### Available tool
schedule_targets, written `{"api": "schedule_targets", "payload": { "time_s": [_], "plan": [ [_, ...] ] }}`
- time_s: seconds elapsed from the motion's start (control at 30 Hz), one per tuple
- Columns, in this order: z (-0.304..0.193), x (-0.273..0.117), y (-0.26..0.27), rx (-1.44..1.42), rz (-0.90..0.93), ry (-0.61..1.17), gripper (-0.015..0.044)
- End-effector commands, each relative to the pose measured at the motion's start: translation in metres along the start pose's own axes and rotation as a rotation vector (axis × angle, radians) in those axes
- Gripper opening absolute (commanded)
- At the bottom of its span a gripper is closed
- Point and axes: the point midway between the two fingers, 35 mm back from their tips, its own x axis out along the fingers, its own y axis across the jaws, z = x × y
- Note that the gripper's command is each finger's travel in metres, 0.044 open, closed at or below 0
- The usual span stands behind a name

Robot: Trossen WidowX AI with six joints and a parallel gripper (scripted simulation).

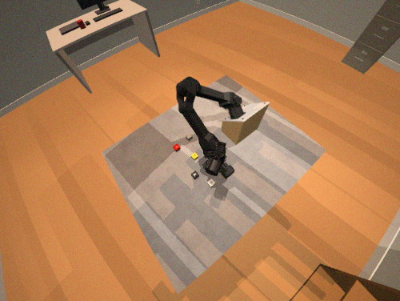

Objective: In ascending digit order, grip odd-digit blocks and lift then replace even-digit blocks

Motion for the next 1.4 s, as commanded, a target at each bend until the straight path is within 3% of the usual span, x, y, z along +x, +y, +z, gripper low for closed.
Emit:
{"api": "schedule_targets", "payload": {
  "time_s": [0.0,0.4,0.77,1.1,1.2,1.37],
  "plan": [
    [0.000,0.000,-0.001,-0.006,-0.004,-0.003,0.0120],
    [0.000,0.000,-0.001,-0.006,-0.004,-0.003,0.0120],
    [0.000,0.000,-0.001,-0.006,-0.004,-0.003,0.0400],
    [0.000,-0.036,0.000,-0.006,-0.002,-0.003,0.0400],
    [0.002,-0.052,0.002,-0.016,0.006,-0.006,0.0321],
    [0.001,-0.112,0.002,-0.009,0.004,-0.004,0.0190]
  ]
}}
